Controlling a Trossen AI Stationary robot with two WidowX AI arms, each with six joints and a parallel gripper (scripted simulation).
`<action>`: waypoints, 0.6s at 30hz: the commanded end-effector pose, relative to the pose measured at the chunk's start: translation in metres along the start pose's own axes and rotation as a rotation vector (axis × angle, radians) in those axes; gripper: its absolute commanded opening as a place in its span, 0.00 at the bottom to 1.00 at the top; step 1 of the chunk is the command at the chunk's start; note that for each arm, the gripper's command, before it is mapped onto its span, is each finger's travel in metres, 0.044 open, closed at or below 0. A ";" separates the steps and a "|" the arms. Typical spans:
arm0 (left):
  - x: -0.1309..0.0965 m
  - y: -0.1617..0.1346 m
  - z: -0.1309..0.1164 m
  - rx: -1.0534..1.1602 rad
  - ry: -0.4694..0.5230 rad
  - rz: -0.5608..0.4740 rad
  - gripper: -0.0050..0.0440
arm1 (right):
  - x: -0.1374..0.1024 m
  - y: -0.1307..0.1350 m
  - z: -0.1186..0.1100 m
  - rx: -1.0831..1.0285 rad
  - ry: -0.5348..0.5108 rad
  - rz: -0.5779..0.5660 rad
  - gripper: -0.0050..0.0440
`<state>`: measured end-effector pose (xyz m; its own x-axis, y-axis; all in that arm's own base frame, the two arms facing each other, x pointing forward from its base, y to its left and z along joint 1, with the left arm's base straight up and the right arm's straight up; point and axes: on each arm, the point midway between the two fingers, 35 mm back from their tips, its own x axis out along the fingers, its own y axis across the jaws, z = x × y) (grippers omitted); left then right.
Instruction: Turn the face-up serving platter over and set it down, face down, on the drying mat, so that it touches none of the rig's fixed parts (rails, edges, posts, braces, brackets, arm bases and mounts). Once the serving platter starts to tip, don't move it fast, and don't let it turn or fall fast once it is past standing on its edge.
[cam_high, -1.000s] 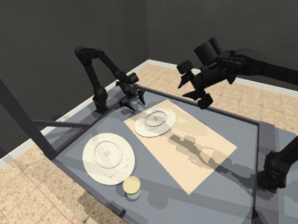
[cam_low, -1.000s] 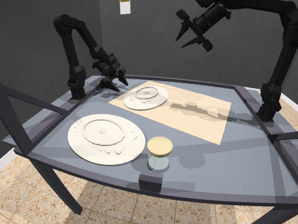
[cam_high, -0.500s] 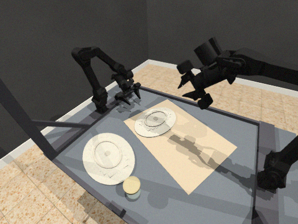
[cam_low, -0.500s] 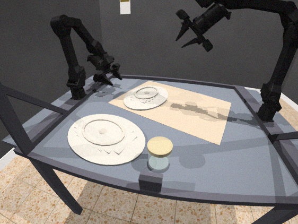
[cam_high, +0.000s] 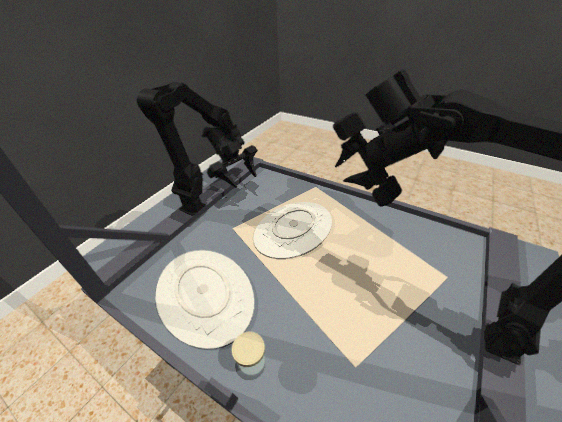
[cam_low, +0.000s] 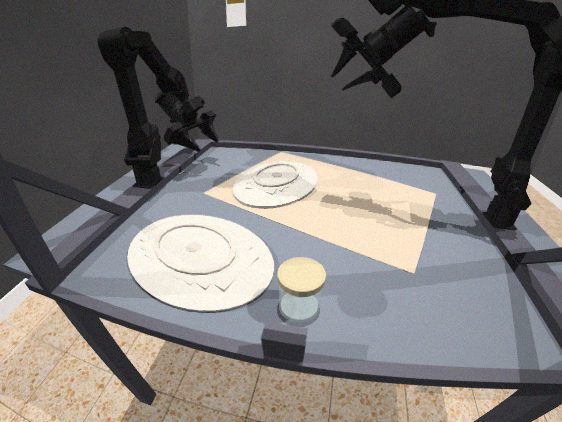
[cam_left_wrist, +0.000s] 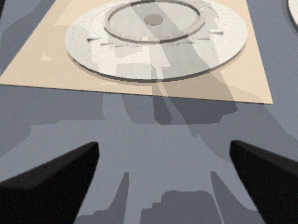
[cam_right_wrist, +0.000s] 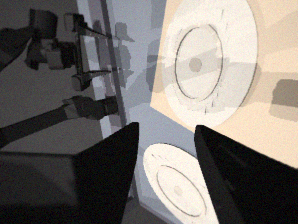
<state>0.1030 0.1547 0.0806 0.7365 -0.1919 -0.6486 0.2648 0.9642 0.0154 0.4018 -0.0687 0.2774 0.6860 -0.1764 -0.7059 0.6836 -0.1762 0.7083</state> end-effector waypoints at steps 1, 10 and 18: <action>-0.005 0.006 0.002 0.021 0.000 0.011 0.92 | -0.014 0.011 0.000 0.006 0.002 0.044 0.43; 0.007 0.005 0.005 0.037 0.070 -0.009 0.92 | -0.016 0.006 -0.005 -0.096 0.018 0.076 0.43; 0.019 0.012 0.011 0.072 0.157 -0.004 0.92 | -0.022 0.006 -0.010 -0.227 0.027 0.143 0.43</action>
<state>0.1200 0.1576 0.0757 0.6604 -0.1908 -0.7263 0.3151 0.9483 0.0373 0.3980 -0.0609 0.2827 0.7391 -0.1664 -0.6527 0.6613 -0.0048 0.7501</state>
